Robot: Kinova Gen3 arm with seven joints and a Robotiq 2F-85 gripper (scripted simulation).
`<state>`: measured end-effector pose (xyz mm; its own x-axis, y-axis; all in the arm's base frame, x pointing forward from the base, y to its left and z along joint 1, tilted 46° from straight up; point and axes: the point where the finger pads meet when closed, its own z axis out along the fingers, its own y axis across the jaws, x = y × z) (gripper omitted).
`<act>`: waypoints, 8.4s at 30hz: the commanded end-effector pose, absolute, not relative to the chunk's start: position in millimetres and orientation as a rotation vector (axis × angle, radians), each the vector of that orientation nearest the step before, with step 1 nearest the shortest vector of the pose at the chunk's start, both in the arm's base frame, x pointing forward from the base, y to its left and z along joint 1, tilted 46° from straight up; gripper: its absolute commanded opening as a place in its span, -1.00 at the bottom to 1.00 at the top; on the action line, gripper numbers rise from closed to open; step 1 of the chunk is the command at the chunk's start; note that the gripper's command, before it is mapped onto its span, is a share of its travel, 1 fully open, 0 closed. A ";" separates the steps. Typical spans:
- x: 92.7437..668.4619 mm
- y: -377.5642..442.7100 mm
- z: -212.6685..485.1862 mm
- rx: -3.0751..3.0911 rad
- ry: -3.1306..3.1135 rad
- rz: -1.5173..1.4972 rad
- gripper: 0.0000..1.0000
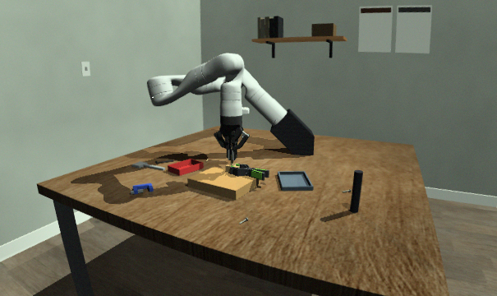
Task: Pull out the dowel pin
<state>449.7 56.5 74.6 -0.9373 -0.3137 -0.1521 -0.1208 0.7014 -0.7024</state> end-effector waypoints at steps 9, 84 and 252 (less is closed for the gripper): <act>449.8 57.3 75.1 -0.342 2.649 -1.065 -0.80; 449.8 57.3 75.1 -0.321 2.648 -1.060 -0.80; 439.9 76.5 96.0 -0.049 2.613 -0.994 -0.80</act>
